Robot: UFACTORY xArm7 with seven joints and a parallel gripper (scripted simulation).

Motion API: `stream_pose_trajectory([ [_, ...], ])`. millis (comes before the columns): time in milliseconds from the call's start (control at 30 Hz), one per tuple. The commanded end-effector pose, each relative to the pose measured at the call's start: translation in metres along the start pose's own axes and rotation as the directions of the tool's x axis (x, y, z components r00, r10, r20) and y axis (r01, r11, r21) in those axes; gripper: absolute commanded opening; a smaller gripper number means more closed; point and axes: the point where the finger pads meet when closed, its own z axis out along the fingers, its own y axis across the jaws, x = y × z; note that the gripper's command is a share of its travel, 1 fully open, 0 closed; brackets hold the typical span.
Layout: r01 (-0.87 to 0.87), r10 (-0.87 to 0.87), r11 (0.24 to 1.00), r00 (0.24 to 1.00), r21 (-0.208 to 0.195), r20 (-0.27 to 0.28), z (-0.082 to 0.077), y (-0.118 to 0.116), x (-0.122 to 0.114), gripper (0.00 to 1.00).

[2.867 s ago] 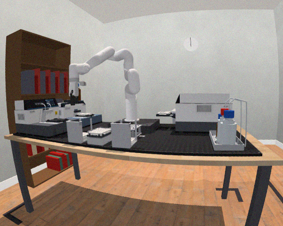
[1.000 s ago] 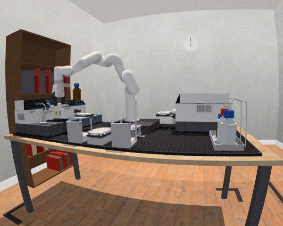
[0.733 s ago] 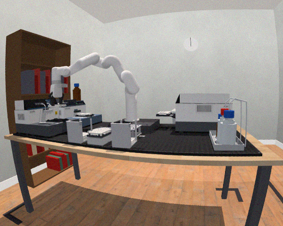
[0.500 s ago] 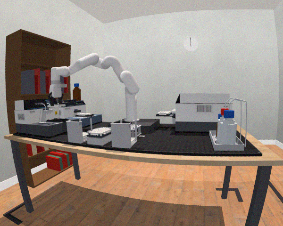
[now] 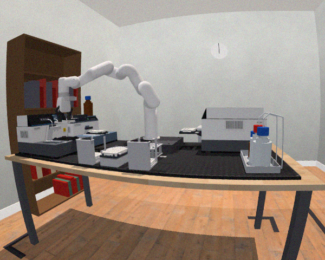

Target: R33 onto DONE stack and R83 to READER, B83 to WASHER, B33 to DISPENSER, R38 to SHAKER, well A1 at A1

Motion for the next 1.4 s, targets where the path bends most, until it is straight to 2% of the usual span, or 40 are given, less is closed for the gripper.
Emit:
stream_pose_trajectory([
  [0, 0.0, 0.0, 1.0, 1.0, -0.003, 0.004, -0.003, 0.001, -0.001, 0.0],
  [1367, 0.0, 0.0, 1.0, 1.0, -0.003, 0.004, 0.047, 0.001, -0.001, 0.0],
])
